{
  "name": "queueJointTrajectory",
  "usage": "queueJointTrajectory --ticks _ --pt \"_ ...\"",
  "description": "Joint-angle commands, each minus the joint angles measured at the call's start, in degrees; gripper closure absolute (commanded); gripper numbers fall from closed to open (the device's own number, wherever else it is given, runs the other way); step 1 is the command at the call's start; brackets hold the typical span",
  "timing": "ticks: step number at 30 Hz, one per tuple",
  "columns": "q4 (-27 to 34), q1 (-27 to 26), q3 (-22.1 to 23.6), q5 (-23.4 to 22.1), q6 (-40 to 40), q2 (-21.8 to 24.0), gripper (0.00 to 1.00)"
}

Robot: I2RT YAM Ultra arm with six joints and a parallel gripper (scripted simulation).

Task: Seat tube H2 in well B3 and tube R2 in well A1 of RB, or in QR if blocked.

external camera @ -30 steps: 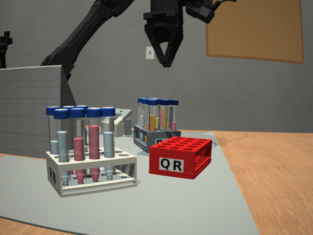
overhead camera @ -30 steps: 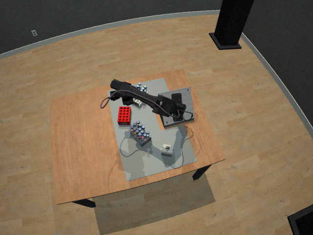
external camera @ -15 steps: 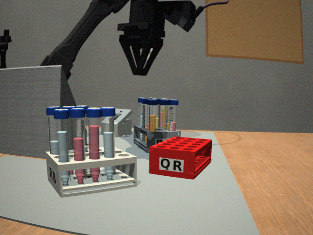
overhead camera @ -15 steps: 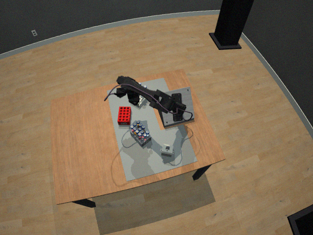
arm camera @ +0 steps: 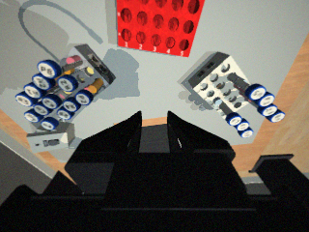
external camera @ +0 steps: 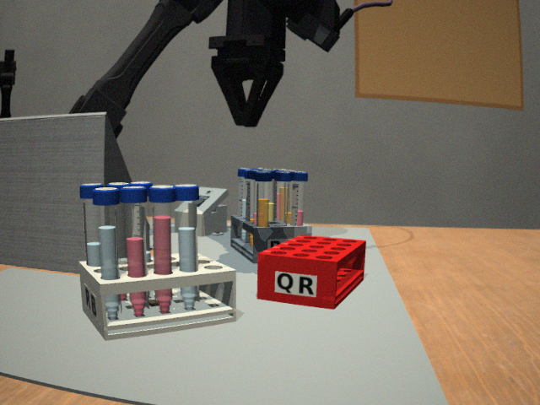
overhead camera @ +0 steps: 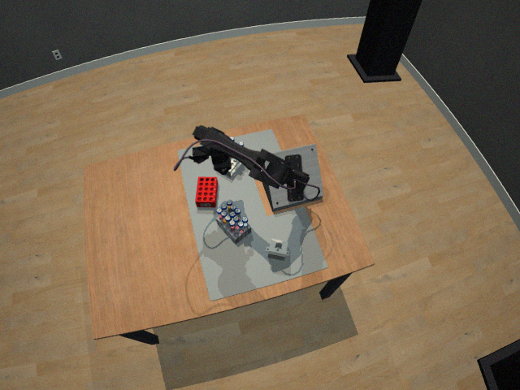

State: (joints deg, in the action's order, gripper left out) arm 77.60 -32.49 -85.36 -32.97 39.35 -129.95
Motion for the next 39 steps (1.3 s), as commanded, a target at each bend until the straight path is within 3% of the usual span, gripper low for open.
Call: queueJointTrajectory --ticks 1,5,20,22,37,39 --pt "0.64 -1.17 -1.28 -0.66 7.34 1.03 0.70" --pt "0.56 -1.15 -1.22 -0.62 11.00 1.11 0.70" --pt "0.40 -1.11 -1.11 -0.53 39.31 1.19 0.70" --pt "0.40 -1.11 -1.11 -0.53 39.31 1.19 0.70" --pt "0.39 -1.11 -1.10 -0.53 67.94 1.19 0.70" --pt "0.39 -1.11 -1.10 -0.53 67.94 1.19 0.70"
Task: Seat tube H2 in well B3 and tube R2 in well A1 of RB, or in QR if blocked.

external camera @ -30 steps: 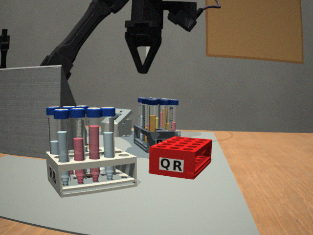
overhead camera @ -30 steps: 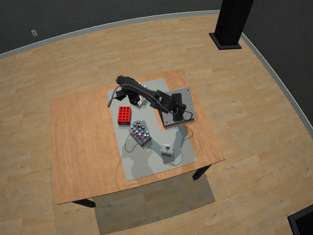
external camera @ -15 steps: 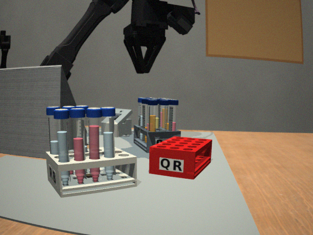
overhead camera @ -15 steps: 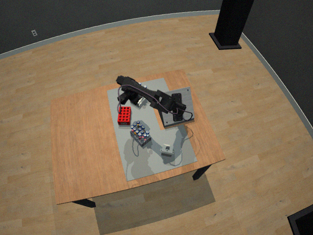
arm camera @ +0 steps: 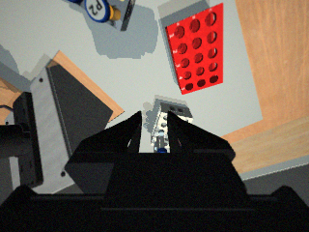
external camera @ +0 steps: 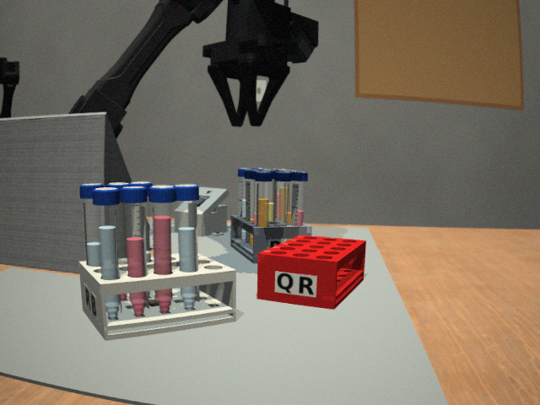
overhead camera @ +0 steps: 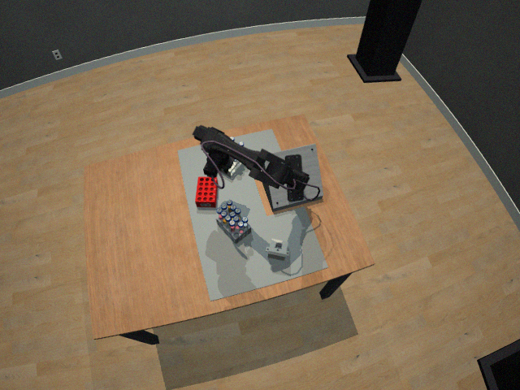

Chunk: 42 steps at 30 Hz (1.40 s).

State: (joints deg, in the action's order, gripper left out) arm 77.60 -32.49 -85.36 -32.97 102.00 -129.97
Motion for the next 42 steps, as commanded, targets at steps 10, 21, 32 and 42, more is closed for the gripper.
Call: queueJointTrajectory --ticks 10,21,32,42 --pt "1.38 0.82 1.72 -1.30 16.48 3.04 0.70" --pt "3.54 5.76 4.77 -3.78 10.63 11.08 0.70" --pt "5.89 11.40 6.17 -6.34 4.35 18.64 0.70" --pt "4.19 9.68 6.14 -6.13 5.46 16.68 0.70"
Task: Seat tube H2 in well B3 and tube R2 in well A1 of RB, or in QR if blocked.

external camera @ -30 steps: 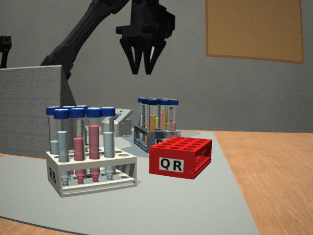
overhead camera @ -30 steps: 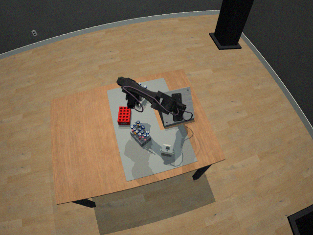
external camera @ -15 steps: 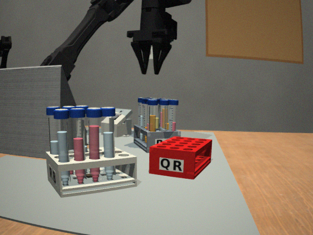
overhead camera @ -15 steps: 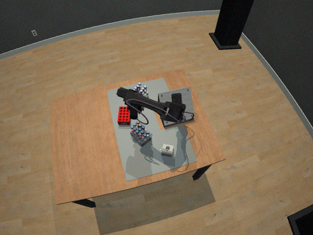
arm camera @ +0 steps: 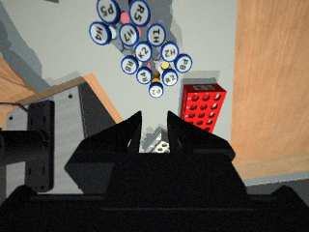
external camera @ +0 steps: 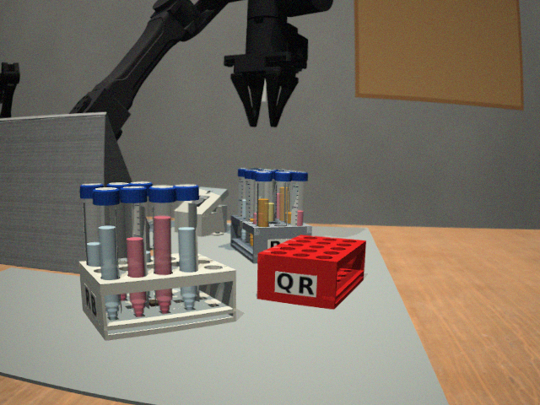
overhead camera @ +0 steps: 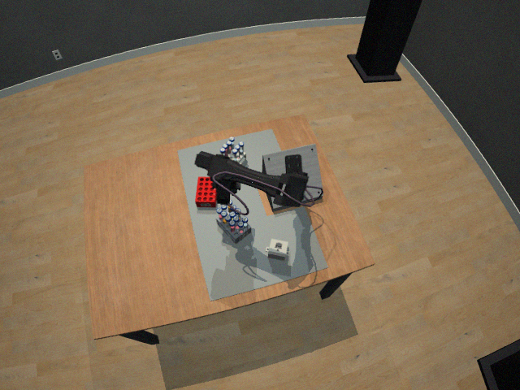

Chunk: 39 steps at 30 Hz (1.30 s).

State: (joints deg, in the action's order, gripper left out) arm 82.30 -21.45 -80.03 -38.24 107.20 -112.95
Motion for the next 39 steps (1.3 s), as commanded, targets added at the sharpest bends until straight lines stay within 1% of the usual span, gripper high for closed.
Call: queueJointTrajectory --ticks 1,5,7,10,12,14,24,26,27,28,30,34,39 --pt "-0.56 -1.40 1.02 -0.85 0.44 -0.71 0.70" --pt "-0.91 -1.60 0.12 -0.76 0.74 -1.16 0.70" --pt "-1.55 -1.44 1.63 -0.82 0.09 -0.17 0.70" --pt "-2.01 -1.28 1.87 -0.89 -0.39 0.05 0.70" --pt "-2.91 0.23 2.67 -1.06 -0.78 0.21 0.70" --pt "-3.87 0.65 3.35 -1.24 -1.24 0.31 0.70" --pt "-8.49 2.69 6.29 -2.04 -3.64 -1.38 0.70" --pt "-8.49 2.69 6.29 -2.04 -3.64 -1.38 0.70" --pt "-8.98 1.71 4.75 -2.13 -3.87 -0.82 0.70" --pt "-9.39 1.94 6.73 -2.20 -4.10 -0.56 0.70" --pt "-10.28 3.46 7.39 -2.36 -4.56 -0.27 0.70" --pt "-12.14 4.30 8.66 -2.70 -5.55 0.19 0.70" --pt "-14.35 5.29 10.00 -3.05 -6.76 -0.50 0.70"
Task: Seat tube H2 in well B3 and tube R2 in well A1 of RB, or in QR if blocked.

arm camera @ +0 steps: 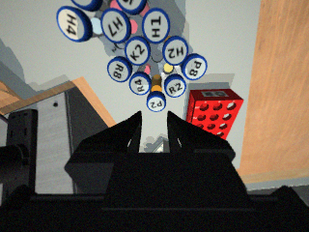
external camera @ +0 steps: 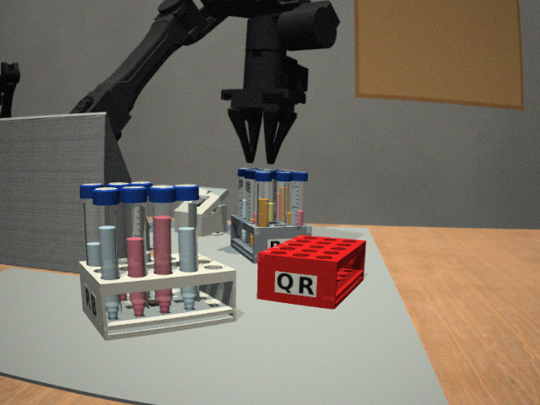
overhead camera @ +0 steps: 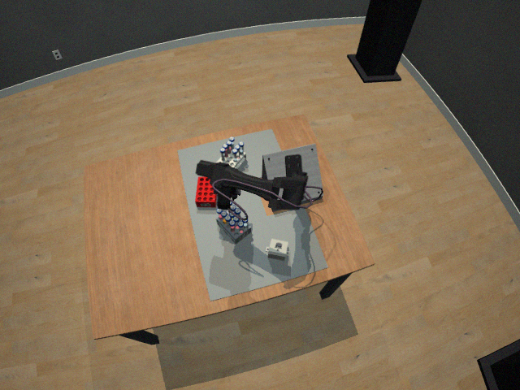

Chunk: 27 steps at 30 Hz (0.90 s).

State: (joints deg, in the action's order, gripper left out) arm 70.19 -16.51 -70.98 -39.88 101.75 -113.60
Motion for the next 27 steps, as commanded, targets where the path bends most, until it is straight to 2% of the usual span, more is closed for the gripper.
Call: queueJointTrajectory --ticks 1,5,8,27 --pt "-2.69 0.55 1.22 -1.48 -1.57 0.04 0.70" --pt "-2.98 -0.52 -0.36 -1.50 -1.74 0.03 0.70" --pt "-3.24 -0.42 1.56 -1.53 -1.87 0.49 0.70" --pt "-4.79 1.07 3.24 -1.79 -2.75 1.89 0.70"
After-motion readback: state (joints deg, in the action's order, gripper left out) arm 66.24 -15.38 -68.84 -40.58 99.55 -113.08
